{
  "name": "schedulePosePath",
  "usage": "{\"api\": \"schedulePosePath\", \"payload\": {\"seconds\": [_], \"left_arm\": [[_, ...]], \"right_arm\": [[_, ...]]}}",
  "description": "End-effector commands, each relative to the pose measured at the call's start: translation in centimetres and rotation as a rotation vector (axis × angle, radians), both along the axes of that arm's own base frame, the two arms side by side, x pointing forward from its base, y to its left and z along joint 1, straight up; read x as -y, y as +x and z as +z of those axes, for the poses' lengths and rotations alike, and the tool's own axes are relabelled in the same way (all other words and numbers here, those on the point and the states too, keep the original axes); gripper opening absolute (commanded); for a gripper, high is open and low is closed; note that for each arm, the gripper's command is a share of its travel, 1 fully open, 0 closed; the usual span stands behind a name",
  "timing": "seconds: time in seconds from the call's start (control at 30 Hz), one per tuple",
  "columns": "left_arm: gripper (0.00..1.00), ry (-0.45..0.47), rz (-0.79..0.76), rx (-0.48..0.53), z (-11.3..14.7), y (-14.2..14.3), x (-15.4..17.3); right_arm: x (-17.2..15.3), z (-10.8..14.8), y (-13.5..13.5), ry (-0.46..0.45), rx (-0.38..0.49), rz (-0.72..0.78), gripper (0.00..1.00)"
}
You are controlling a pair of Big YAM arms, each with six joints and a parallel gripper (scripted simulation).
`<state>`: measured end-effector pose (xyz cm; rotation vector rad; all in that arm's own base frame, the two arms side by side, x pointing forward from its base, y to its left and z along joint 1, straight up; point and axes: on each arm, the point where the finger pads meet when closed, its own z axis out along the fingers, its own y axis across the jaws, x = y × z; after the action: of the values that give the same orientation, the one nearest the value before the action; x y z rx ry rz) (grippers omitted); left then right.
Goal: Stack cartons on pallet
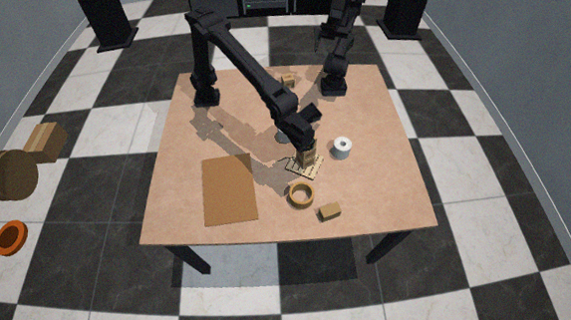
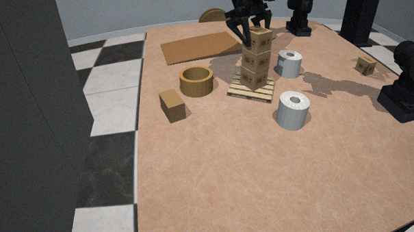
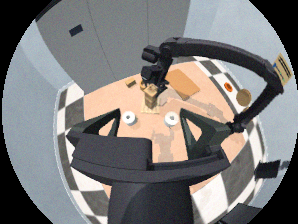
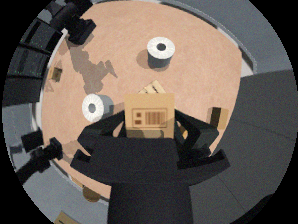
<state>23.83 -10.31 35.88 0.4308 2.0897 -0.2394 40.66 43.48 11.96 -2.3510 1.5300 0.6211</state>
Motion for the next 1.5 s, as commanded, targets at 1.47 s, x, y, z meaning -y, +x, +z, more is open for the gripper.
{"api": "schedulePosePath", "payload": {"seconds": [1.47], "left_arm": [[1.0,-0.007,0.001,0.014,1.2,0.1,-0.1]], "right_arm": [[6.9,15.1,4.7,0.028,0.036,0.002,0.79]]}}
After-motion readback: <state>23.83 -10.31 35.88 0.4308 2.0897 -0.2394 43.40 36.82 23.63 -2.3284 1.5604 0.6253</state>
